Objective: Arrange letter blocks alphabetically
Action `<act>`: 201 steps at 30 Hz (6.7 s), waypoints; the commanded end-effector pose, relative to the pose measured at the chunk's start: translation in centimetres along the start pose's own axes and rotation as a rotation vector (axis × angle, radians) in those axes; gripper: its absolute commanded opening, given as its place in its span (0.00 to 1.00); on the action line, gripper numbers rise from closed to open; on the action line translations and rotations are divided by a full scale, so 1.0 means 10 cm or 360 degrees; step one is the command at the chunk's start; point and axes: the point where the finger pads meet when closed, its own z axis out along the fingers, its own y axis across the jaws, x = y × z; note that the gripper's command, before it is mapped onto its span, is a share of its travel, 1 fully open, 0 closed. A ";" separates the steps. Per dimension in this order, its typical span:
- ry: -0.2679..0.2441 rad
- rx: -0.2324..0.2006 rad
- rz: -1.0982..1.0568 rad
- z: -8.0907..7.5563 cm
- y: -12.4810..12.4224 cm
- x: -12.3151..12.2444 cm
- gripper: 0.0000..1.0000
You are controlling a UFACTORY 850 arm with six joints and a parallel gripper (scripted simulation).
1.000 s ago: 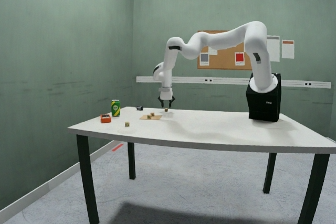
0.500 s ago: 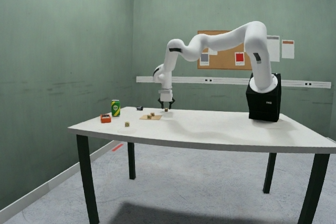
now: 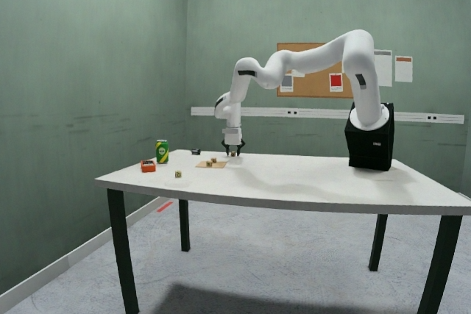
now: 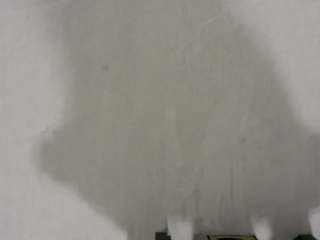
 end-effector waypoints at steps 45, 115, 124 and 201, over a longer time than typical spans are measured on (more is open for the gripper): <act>-0.0001 -0.0003 -0.0001 -0.01 0.01 0.00 0.43; -0.0001 -0.0003 -0.0001 -1.01 0.01 0.00 0.23; -0.0002 -0.0003 -0.0032 -1.01 0.02 0.01 0.23; -0.0005 0.0009 -0.3153 -1.03 0.43 1.63 0.23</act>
